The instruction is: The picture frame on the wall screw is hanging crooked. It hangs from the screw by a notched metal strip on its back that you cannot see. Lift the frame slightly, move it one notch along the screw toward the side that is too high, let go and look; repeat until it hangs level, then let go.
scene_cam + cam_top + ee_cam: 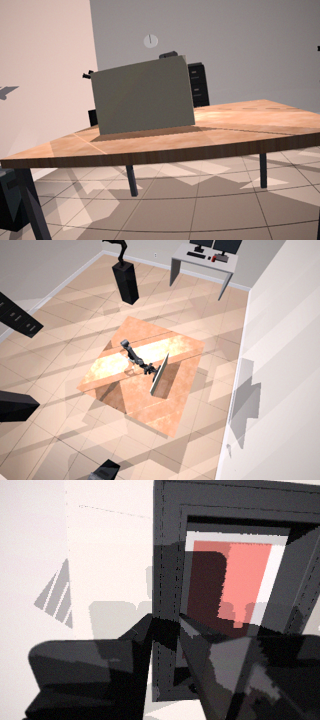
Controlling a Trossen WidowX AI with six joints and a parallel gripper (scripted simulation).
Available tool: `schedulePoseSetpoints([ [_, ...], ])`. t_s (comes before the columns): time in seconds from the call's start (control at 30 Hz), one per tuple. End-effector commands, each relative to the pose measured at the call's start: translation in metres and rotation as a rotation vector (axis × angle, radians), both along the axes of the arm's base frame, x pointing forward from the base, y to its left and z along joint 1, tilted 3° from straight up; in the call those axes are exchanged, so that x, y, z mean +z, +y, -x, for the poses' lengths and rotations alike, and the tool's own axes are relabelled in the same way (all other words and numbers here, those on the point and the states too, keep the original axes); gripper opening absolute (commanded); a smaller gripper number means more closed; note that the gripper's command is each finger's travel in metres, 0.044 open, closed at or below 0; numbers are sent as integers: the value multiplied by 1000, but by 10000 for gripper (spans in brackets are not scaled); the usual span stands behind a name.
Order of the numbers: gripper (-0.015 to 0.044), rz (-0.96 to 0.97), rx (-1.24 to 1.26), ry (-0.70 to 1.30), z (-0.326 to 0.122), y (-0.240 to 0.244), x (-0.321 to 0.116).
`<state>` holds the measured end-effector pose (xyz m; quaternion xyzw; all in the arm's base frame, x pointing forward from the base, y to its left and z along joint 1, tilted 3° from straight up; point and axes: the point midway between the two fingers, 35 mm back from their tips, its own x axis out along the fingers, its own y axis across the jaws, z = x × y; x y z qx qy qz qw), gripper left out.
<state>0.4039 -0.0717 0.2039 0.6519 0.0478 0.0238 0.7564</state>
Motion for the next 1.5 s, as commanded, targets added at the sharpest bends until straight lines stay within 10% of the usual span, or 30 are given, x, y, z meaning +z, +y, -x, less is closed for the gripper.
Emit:
schedulePoseSetpoints([
  [0.0, 0, 3, 5, -19, -1, -1, 6],
  [1.47, 0, 3, 5, -19, -2, -4, 0],
])
